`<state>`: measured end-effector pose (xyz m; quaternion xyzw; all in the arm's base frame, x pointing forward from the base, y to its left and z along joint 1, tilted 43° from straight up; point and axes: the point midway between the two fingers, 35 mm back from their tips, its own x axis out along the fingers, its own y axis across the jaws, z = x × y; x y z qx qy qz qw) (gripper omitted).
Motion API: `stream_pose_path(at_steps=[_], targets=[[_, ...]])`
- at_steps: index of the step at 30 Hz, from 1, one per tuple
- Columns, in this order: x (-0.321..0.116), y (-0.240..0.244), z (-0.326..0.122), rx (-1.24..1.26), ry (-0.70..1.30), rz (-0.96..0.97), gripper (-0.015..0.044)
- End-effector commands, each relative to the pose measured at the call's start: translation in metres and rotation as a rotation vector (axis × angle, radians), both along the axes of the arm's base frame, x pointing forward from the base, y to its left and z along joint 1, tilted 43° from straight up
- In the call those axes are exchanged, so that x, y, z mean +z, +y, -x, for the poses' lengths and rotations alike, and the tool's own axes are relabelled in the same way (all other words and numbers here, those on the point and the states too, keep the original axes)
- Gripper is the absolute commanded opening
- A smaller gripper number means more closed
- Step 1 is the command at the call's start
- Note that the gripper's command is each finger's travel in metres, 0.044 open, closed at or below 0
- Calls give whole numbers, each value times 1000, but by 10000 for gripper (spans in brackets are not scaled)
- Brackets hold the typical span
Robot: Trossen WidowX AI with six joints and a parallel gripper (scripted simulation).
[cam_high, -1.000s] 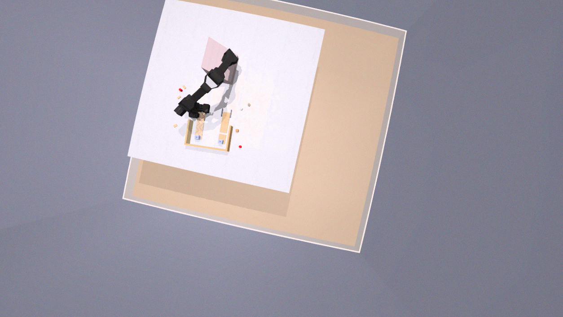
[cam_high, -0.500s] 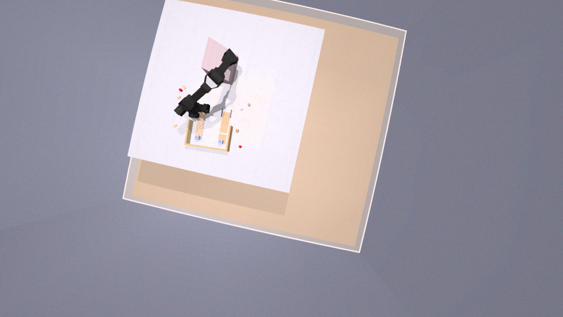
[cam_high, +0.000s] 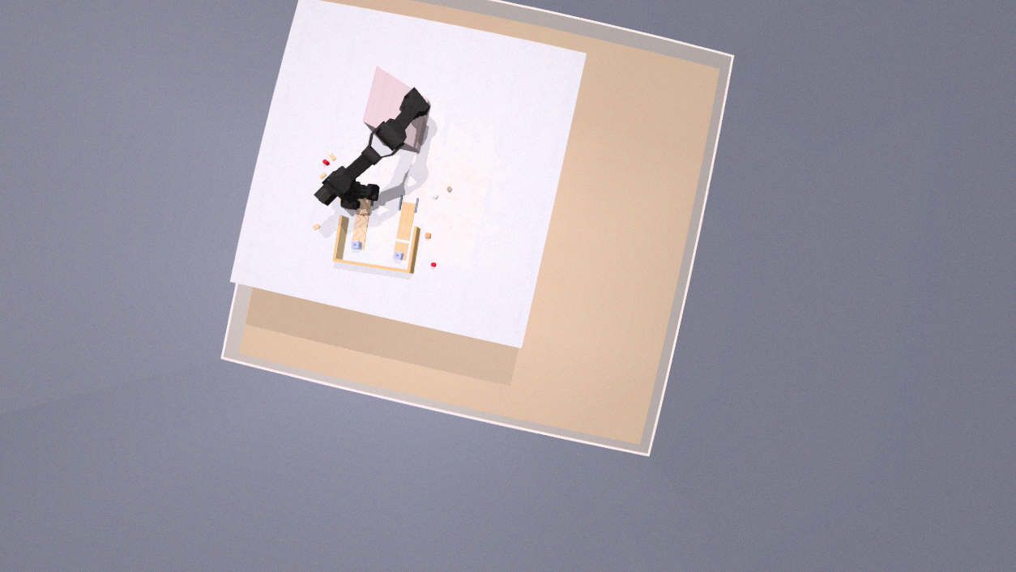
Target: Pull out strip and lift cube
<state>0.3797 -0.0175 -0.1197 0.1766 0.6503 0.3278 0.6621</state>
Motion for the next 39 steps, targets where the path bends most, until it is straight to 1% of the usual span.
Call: stream_pose_path(at_steps=[1, 39], targets=[[-3, 0, 10, 6, 12, 0, 0], [-9, -10, 68, 6, 15, 1, 0]])
